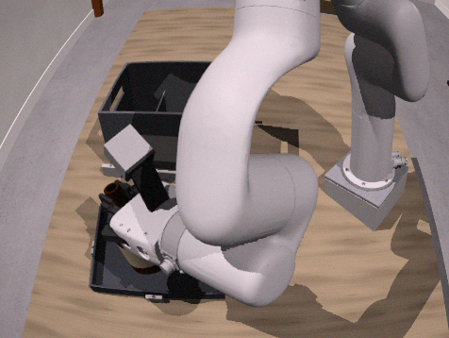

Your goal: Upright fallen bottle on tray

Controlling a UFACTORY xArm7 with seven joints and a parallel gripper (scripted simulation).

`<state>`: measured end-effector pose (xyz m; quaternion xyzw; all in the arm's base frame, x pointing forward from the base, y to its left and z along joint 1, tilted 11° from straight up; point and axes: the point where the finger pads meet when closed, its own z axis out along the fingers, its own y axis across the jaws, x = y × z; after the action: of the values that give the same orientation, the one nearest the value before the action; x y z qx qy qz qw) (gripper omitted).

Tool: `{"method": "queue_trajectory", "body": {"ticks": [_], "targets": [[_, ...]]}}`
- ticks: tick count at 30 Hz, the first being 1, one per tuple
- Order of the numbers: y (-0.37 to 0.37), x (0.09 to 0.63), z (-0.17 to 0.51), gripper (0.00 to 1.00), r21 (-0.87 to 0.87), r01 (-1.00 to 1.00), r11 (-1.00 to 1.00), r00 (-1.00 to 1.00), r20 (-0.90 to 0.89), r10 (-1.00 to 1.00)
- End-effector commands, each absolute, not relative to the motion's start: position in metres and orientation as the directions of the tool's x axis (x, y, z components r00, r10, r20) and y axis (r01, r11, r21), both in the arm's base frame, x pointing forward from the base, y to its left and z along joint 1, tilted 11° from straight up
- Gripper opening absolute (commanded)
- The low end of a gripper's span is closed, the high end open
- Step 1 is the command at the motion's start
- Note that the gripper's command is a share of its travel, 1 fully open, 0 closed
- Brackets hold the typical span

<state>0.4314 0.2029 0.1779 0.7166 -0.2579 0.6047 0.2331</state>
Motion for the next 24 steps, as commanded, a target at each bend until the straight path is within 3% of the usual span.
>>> {"method": "queue_trajectory", "body": {"ticks": [1, 24], "targets": [[0.199, 0.432, 0.180, 0.00, 0.018, -0.651, -0.759, 0.133, 0.987, -0.090], [0.183, 0.432, 0.182, 0.00, 0.018, -0.651, -0.759, 0.133, 0.987, -0.090]]}}
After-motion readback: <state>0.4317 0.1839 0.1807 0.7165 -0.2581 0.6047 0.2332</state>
